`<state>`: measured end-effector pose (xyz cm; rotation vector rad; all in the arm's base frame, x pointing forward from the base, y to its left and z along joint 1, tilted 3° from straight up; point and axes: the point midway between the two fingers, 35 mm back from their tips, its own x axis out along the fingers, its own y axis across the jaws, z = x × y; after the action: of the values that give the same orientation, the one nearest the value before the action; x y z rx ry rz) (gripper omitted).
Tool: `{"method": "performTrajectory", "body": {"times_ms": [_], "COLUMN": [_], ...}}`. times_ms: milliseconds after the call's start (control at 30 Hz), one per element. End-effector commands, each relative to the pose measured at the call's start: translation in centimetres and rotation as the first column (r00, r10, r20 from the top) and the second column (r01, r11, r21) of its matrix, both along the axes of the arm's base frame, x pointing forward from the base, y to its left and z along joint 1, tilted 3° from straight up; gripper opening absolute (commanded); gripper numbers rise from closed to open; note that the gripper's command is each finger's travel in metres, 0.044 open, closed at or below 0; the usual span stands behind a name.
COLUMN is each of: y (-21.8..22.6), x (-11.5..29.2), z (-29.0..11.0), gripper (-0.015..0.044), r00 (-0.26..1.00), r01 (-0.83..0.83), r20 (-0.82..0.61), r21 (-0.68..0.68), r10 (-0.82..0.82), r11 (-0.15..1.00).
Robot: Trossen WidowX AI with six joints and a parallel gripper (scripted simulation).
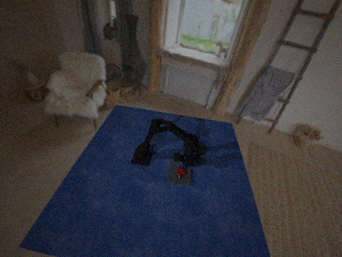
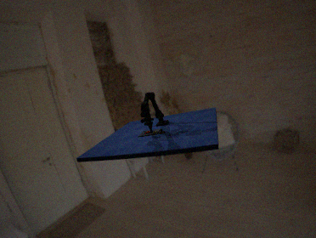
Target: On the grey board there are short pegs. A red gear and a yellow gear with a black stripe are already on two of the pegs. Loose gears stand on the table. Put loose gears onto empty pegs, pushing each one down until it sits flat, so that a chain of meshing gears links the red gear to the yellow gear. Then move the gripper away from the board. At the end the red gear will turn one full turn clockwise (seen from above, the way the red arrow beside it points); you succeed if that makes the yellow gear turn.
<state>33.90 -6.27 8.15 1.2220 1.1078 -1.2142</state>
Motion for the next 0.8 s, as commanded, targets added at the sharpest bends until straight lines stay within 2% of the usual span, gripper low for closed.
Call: {"method": "performTrajectory", "body": {"times_ms": [0, 233, 767], "y": [-0.04, -0.01, -0.05], "x": [0.04, 0.11, 0.05], "z": [-0.06, -0.18, -0.52], "gripper": [0.0, 0.0, 0.0], "r00": [0.997, 1.0, 0.914], "r01": [0.077, -0.003, -0.406], "r20": [0.005, 0.001, -0.026], "r21": [0.007, 0.002, -0.018], "r10": [-0.077, 0.003, 0.405], "r11": [0.997, 1.0, 0.914]}}
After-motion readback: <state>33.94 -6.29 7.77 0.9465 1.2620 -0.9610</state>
